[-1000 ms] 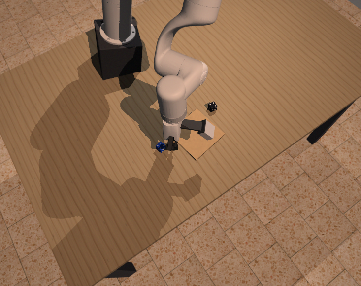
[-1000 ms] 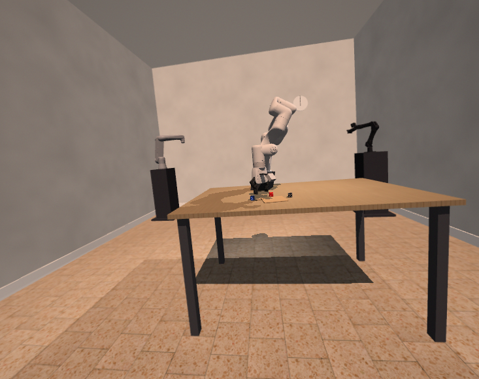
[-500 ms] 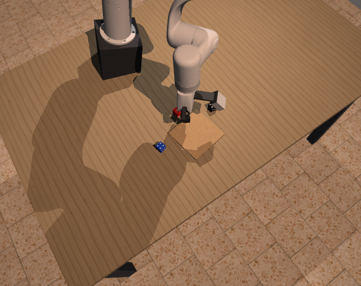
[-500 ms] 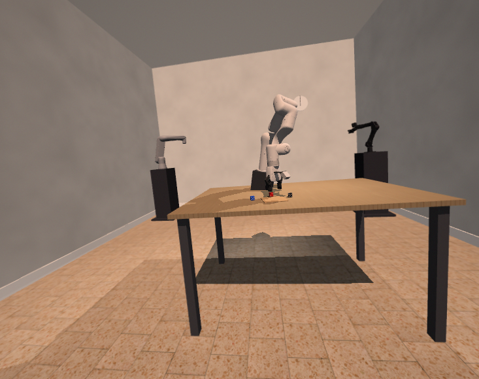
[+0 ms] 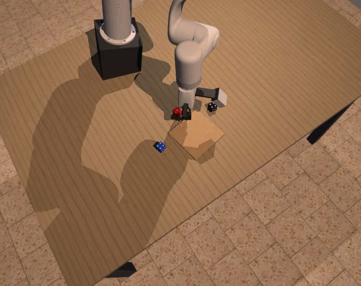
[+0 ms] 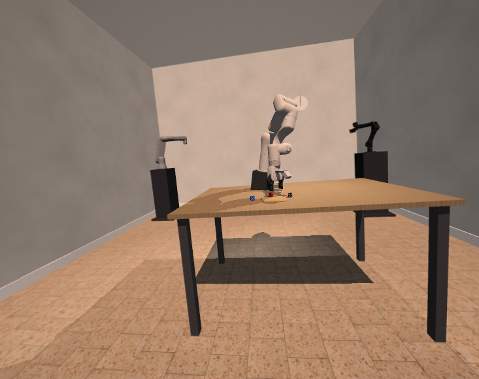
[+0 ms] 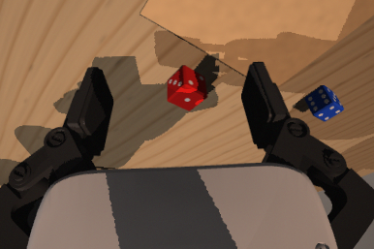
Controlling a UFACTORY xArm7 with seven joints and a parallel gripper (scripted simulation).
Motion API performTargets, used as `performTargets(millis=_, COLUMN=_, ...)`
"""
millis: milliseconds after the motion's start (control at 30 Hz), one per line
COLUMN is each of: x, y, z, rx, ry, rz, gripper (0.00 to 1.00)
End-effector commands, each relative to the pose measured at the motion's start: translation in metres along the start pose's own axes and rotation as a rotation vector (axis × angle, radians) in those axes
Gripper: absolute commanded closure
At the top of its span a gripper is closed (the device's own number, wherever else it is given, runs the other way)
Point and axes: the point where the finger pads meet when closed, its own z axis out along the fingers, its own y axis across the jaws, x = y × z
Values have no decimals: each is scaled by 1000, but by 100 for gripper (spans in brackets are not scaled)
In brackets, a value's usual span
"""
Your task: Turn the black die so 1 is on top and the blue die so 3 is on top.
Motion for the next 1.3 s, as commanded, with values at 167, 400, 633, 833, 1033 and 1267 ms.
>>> performTargets(millis=167, x=1, y=1, z=-1, rx=-1, ry=2, rz=0, gripper=0)
performTargets(millis=400, x=1, y=1, z=-1, rx=-1, ry=2, rz=0, gripper=0)
performTargets(millis=633, x=1, y=1, z=-1, rx=-1, ry=2, rz=0, gripper=0)
performTargets(millis=833, x=1, y=1, z=-1, rx=-1, ry=2, rz=0, gripper=0)
performTargets(millis=1033, x=7, y=-1, z=-1, rx=-1, ry=2, rz=0, gripper=0)
performTargets(millis=1267, x=34, y=-11, z=-1, rx=-1, ry=2, rz=0, gripper=0)
